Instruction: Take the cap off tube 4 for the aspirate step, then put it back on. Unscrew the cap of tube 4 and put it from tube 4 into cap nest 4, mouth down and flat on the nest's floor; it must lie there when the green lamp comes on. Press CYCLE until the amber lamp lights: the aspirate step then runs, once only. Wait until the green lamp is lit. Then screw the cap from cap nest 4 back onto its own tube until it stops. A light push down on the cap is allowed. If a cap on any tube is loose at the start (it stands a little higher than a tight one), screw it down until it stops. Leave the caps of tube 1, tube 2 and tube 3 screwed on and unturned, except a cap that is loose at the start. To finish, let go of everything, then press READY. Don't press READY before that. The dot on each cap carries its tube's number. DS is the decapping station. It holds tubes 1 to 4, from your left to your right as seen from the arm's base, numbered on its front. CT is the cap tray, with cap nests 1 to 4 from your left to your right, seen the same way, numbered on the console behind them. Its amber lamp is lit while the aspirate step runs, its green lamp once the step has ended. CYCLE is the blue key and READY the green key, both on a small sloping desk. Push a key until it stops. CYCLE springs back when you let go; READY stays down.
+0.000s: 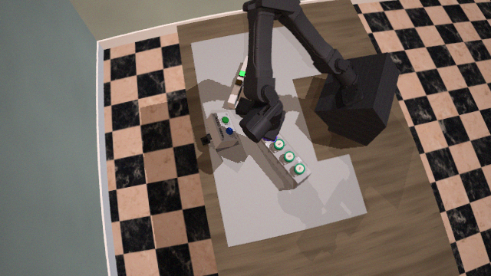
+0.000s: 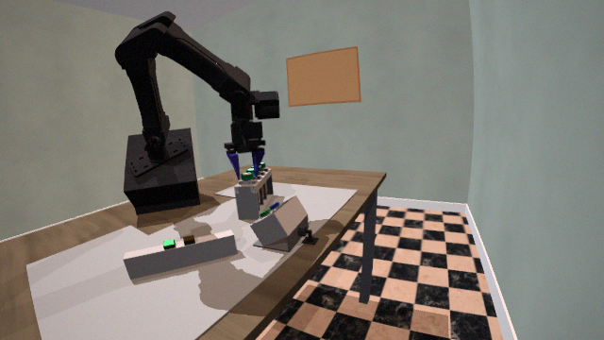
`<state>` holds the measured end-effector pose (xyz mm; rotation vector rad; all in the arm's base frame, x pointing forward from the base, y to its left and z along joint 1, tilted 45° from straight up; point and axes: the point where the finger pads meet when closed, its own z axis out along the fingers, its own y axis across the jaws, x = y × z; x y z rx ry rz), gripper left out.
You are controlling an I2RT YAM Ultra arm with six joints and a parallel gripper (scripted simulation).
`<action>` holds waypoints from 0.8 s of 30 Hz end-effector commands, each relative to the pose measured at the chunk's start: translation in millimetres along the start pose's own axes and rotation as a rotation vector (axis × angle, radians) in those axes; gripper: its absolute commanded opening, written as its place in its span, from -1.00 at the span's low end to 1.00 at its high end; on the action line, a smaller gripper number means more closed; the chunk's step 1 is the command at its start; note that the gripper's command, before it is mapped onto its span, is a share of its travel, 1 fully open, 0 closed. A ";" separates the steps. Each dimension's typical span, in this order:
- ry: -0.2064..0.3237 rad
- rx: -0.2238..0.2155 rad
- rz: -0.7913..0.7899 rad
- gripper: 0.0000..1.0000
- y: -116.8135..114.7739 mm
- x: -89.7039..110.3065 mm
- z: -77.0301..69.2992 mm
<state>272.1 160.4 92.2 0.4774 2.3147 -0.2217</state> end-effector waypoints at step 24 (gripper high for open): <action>-0.008 -0.005 -1.330 -0.02 1.0 -0.8 -2.7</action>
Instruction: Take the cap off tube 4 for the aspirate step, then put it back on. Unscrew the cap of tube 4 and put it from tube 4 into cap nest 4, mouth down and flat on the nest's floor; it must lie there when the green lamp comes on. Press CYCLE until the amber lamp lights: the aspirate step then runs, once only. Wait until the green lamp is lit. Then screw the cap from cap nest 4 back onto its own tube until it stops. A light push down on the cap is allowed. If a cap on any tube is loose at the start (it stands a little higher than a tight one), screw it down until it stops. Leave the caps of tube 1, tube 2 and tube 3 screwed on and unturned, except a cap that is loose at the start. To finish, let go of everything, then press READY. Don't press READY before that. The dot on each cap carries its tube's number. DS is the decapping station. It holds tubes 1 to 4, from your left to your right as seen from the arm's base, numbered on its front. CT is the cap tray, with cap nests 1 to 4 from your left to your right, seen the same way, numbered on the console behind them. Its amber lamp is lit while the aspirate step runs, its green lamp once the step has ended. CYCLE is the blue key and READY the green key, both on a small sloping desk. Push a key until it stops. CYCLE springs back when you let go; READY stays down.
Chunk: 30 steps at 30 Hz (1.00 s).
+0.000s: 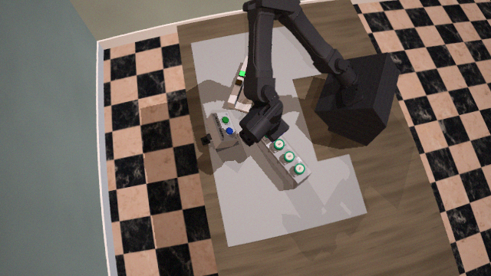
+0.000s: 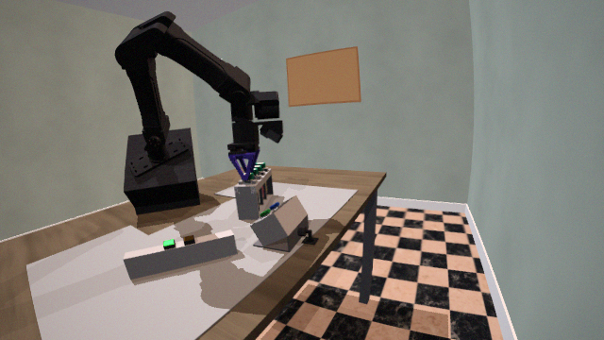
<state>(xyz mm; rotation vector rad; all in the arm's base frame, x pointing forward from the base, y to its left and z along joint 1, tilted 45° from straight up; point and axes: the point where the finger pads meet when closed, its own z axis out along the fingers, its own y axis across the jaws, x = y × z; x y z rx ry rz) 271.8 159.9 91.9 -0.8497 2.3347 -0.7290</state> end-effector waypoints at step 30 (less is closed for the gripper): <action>-0.011 0.003 -1.002 -1.00 -0.7 -2.4 -2.8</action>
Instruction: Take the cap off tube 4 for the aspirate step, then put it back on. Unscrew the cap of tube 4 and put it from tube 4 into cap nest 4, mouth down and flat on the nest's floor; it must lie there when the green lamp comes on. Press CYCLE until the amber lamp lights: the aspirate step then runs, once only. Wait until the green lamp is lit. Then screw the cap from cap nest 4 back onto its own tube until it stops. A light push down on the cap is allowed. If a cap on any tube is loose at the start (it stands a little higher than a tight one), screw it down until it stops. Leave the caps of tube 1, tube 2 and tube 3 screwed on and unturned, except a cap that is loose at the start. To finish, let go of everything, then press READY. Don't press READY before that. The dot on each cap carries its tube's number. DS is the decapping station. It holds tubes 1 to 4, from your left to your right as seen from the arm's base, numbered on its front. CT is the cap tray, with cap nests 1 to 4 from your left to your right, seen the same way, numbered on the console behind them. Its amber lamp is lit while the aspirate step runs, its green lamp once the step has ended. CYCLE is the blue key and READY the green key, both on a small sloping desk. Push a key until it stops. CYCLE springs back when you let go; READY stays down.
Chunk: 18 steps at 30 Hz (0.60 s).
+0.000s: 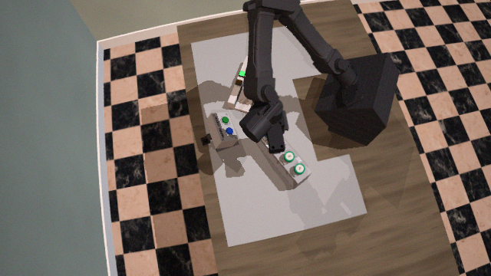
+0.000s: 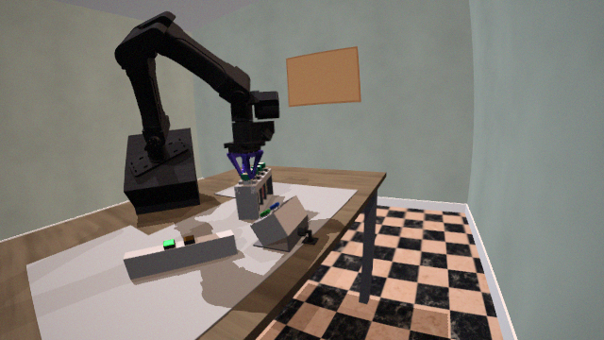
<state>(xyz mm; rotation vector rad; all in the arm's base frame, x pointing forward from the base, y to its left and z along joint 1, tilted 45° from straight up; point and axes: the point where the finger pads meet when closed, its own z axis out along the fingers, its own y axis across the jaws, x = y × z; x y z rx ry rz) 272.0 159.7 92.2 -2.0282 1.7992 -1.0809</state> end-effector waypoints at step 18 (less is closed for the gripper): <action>-0.008 0.006 0.440 -1.00 -2.1 -1.0 -2.3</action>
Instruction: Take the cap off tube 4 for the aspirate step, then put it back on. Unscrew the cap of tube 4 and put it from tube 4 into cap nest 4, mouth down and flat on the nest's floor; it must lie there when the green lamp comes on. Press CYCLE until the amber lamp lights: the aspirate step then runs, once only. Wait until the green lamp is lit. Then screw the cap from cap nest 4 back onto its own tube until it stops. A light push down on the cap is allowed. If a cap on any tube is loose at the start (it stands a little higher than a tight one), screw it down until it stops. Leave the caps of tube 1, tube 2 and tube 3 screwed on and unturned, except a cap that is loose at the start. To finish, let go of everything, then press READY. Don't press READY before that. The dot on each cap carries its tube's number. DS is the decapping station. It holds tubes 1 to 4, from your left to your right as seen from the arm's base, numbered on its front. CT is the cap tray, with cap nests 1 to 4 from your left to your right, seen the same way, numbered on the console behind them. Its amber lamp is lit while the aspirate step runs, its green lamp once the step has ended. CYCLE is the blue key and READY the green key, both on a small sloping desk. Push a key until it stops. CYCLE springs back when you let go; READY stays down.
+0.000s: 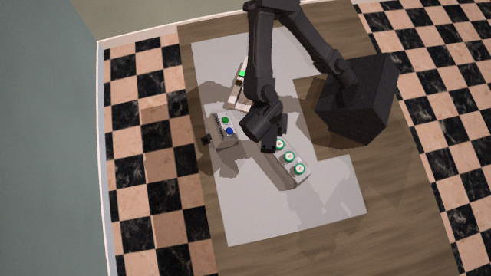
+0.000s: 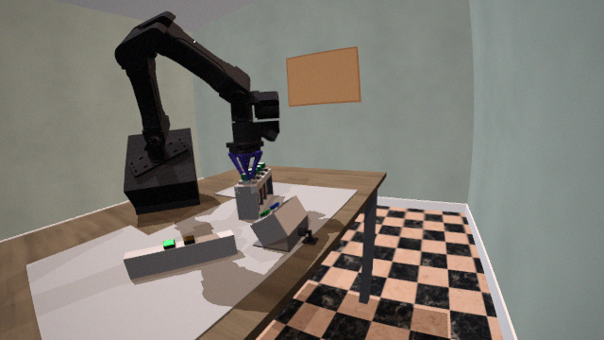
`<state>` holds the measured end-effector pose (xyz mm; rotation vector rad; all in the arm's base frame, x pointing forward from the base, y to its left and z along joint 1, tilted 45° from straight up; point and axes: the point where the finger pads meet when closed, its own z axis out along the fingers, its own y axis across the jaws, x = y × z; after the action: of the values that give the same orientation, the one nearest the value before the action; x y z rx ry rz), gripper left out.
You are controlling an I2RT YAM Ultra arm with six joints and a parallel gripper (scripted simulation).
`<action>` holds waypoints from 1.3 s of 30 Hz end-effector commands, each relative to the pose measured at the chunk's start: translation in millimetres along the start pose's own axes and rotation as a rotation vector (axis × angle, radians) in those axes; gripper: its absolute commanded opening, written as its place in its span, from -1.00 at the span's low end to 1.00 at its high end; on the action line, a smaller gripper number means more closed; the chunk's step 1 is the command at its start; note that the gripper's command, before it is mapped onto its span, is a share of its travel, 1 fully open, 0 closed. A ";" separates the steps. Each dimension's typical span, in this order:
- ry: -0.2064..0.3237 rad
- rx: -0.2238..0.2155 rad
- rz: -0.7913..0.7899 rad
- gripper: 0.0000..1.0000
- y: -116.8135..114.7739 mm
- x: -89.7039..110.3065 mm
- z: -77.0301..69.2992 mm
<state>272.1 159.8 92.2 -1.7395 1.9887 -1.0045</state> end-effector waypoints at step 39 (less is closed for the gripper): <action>-0.011 -0.001 1.430 -0.02 -1.7 -1.4 -1.5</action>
<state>272.6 159.7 91.7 -0.0387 2.3979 -0.4291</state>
